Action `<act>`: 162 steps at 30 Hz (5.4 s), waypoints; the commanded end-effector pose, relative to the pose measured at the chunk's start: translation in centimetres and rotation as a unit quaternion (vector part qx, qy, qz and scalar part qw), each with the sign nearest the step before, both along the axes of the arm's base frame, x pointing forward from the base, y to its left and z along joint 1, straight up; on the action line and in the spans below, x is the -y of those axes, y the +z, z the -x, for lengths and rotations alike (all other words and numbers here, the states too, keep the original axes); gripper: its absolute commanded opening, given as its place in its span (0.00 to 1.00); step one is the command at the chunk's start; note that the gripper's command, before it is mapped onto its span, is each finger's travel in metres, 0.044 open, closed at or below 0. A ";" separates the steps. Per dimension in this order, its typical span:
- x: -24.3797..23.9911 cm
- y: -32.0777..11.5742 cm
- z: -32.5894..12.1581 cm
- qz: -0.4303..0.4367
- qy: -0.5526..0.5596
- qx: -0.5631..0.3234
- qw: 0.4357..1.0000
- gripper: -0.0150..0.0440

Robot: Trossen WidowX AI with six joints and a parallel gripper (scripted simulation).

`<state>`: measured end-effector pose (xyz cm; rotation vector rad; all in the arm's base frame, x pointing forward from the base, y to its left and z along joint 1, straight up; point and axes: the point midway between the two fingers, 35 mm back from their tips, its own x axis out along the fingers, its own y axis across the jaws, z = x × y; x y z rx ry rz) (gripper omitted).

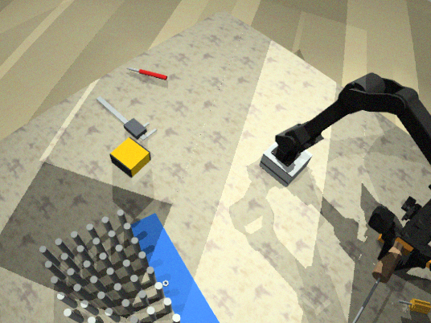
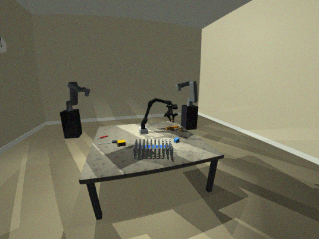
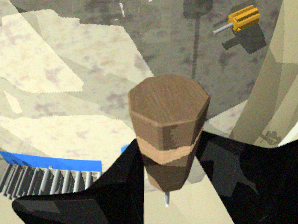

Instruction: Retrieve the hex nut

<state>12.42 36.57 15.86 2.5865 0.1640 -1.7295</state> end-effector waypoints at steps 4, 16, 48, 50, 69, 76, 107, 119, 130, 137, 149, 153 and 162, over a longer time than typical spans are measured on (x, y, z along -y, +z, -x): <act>-2.4 0.1 2.7 -0.003 0.022 0.012 1.000 0.25; -2.6 -0.7 2.7 -0.003 0.022 0.012 1.000 0.25; -3.4 -3.9 2.6 -0.003 0.022 0.012 1.000 0.25; -3.4 -4.1 2.6 -0.003 0.022 0.012 1.000 0.25; -3.7 -5.9 2.6 -0.003 0.022 0.012 1.000 0.25; -3.7 -6.6 2.6 -0.003 0.022 0.012 1.000 0.25; -3.8 -9.7 2.6 -0.003 0.022 0.012 1.000 0.25; -3.8 -10.9 2.6 -0.003 0.022 0.012 1.000 0.25; -3.7 -11.9 2.6 -0.003 0.022 0.012 1.000 0.25; -3.6 -12.6 2.6 -0.003 0.022 0.012 1.000 0.25; -3.5 -13.7 2.6 -0.003 0.022 0.012 1.000 0.25; -3.4 -14.1 2.6 -0.003 0.022 0.012 1.000 0.25; -3.3 -15.0 2.7 -0.003 0.022 0.012 1.000 0.25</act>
